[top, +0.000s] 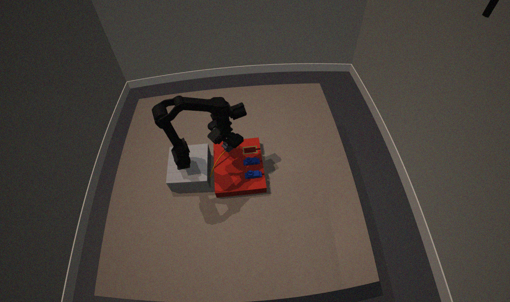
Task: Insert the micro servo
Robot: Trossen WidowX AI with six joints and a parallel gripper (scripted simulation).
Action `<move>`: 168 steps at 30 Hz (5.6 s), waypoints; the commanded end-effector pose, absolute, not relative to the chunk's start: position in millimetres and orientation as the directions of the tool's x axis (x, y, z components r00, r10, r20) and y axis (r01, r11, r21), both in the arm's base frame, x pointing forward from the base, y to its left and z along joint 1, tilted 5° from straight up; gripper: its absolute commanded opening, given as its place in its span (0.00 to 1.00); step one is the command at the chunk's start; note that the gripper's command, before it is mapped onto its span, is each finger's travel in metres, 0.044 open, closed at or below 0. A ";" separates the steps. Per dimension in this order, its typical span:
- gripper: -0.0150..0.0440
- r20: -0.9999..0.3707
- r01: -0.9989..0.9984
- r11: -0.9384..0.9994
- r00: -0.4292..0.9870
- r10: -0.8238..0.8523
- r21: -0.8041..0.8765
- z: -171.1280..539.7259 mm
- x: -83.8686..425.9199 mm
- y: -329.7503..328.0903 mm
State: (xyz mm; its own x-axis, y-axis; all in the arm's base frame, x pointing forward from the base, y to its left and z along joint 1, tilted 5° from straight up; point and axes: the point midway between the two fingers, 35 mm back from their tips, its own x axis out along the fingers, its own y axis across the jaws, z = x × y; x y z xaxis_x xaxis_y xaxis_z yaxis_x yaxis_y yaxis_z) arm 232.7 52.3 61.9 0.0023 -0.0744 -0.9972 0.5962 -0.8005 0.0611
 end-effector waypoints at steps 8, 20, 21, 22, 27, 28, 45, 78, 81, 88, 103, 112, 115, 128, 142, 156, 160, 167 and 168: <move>0.25 -0.997 0.601 -0.797 0.004 -0.072 0.060 62.2 246.4 55.7; 0.25 -0.997 0.842 -0.539 0.004 -0.072 0.043 62.2 246.4 55.7; 0.25 -0.997 0.860 -0.509 0.004 -0.072 0.041 62.2 246.4 55.7; 0.25 -0.997 0.877 -0.479 0.004 -0.072 0.039 62.2 246.4 55.7; 0.25 -0.997 0.947 -0.321 0.004 -0.072 0.027 62.2 246.4 55.7; 0.25 -0.997 0.957 -0.288 0.004 -0.072 0.025 62.2 246.4 55.7; 0.25 -0.997 0.956 0.292 0.005 -0.072 -0.016 62.2 246.5 55.8; 0.25 -0.997 0.129 0.989 0.005 -0.072 -0.071 62.3 246.5 55.7; 0.25 -0.997 0.077 0.994 0.005 -0.072 -0.071 62.3 246.5 55.7; 0.25 -0.997 0.077 0.994 0.005 -0.072 -0.071 62.4 250.5 55.4; 0.25 -0.997 0.078 0.994 0.010 -0.073 -0.072 64.1 307.1 51.0; 0.25 -0.997 0.078 0.994 0.012 -0.073 -0.072 65.0 340.4 48.2; 0.25 -0.997 0.078 0.994 0.013 -0.073 -0.072 65.4 350.9 47.4; 0.25 -0.997 0.078 0.994 0.014 -0.073 -0.072 54.3 356.5 46.1; 0.25 -0.997 0.078 0.994 0.014 -0.073 -0.072 45.5 356.7 45.4; 0.25 -0.997 0.078 0.994 0.014 -0.073 -0.072 37.6 356.7 44.8; 0.25 -0.997 0.078 0.994 0.014 -0.073 -0.072 34.4 356.8 44.5; 0.25 -0.997 0.078 0.994 0.014 -0.073 -0.072 29.2 356.8 44.2; 0.25 -0.997 0.078 0.994 0.014 -0.073 -0.072 28.5 356.8 44.1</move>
